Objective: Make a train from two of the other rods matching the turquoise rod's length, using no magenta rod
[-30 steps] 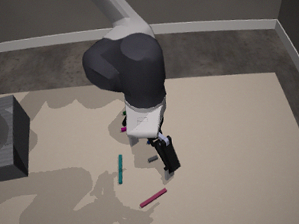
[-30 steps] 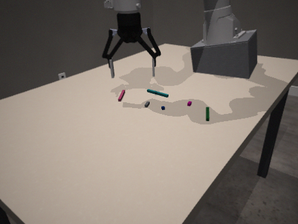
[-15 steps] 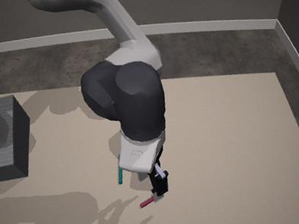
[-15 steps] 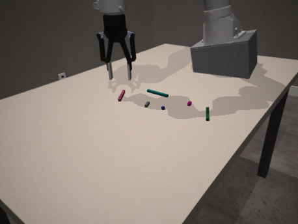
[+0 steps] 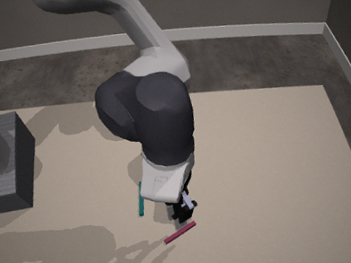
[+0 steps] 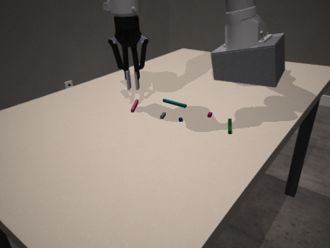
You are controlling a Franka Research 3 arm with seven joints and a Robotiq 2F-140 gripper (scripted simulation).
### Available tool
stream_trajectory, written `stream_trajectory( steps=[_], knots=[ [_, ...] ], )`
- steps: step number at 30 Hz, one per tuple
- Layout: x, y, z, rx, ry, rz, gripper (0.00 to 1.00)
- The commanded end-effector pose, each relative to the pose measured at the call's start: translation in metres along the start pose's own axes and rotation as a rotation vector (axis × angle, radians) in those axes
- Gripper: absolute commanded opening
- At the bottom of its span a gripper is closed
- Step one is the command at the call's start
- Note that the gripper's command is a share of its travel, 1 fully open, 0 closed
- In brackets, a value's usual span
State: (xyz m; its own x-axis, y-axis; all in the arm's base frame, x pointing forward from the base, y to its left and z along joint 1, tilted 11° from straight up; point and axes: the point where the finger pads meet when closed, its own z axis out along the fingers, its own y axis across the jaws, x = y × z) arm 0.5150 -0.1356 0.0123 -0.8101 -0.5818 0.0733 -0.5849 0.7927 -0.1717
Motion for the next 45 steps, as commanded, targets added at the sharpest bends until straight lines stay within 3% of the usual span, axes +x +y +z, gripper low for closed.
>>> stream_trajectory(
  steps=[1,23,45],
  knots=[
    [-0.002,-0.001,-0.001,0.002,-0.003,-0.011,0.15],
    [-0.002,-0.001,0.002,0.002,-0.003,-0.011,0.15],
    [-0.002,-0.001,0.028,0.002,-0.003,-0.011,0.15]
  ],
)
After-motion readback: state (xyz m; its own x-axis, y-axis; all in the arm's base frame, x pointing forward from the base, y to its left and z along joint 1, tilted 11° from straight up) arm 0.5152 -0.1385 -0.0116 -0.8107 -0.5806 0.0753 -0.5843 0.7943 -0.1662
